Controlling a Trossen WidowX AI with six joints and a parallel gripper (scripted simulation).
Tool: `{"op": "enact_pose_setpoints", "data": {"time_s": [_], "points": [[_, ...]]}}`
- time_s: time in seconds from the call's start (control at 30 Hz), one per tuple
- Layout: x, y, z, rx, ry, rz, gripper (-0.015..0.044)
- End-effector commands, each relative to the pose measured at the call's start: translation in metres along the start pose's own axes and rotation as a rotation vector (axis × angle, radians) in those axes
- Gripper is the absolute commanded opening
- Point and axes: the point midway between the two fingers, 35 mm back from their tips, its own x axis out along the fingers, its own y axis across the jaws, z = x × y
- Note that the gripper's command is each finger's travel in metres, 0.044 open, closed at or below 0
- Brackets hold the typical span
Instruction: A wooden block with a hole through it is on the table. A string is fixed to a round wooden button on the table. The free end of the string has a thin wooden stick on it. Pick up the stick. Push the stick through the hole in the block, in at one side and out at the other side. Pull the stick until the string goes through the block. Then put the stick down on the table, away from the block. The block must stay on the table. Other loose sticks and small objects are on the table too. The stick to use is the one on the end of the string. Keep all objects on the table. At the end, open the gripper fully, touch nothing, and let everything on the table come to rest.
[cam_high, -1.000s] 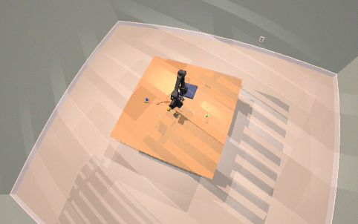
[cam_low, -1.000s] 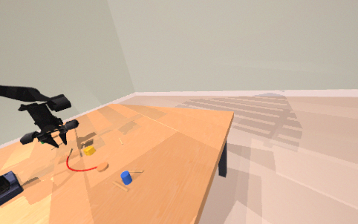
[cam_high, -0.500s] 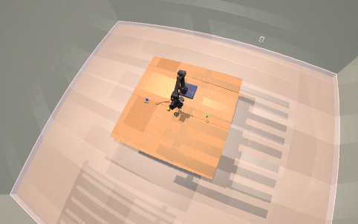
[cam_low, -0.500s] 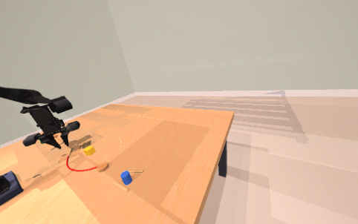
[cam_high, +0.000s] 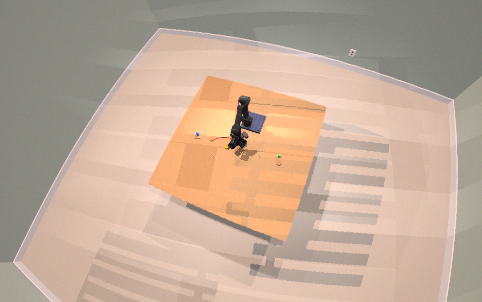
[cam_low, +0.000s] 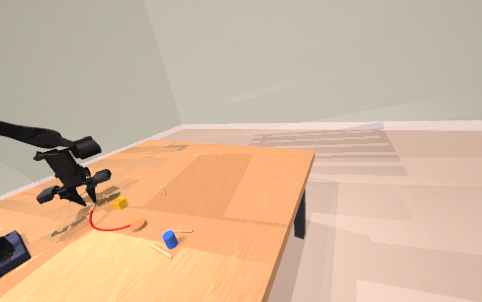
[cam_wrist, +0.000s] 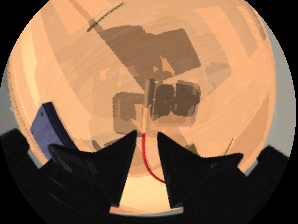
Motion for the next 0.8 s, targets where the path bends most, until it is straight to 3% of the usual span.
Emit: {"op": "enact_pose_setpoints", "data": {"time_s": [0.0,0.63,0.77], "points": [[0.009,0.002,-0.001,0.004,0.004,0.009,0.0124],[0.025,0.004,-0.002,0.004,0.005,0.010,0.0124],[0.024,0.003,-0.002,0.000,0.004,0.007,0.0019]]}}
